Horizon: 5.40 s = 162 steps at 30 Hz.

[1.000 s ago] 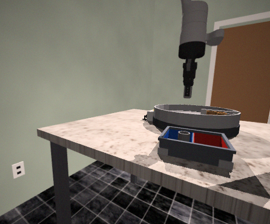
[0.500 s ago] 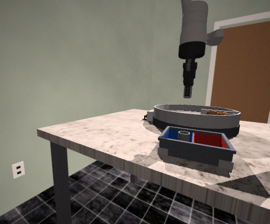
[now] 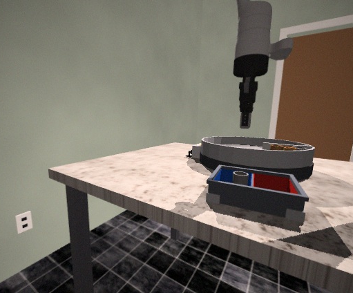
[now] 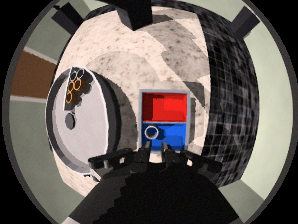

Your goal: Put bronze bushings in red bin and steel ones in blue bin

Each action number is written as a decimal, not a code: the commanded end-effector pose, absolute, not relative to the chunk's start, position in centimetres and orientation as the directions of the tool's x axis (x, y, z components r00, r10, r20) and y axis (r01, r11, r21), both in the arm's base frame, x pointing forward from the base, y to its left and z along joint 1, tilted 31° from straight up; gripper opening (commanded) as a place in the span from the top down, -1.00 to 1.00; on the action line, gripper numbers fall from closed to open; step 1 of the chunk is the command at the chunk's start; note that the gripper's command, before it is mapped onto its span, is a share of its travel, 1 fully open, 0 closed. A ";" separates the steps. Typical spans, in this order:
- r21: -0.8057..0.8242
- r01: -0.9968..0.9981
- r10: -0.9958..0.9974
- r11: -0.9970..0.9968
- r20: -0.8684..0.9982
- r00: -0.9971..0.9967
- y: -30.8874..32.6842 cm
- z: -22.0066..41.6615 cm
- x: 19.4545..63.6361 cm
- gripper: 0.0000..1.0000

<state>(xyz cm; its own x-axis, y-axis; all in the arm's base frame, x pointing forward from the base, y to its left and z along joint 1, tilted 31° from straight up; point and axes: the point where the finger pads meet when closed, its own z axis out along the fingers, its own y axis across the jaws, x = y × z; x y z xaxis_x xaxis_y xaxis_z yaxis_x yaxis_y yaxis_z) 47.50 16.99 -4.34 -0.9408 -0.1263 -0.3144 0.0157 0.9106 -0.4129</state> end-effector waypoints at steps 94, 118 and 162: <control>-0.423 -0.026 -0.167 0.906 -0.299 -0.939 -8.9 -2.3 35.5 0.64; -0.424 -0.025 -0.166 0.905 -0.299 -0.940 -9.9 -4.3 36.3 0.64; -0.424 -0.025 -0.166 0.905 -0.299 -0.940 -10.9 -6.6 37.2 1.00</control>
<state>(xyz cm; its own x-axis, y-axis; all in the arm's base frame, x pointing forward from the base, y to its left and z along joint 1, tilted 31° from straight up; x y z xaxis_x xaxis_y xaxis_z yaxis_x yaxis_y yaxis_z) 37.17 -10.96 -6.65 -0.9400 -0.1661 -0.2982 -0.0254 0.9052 -0.4242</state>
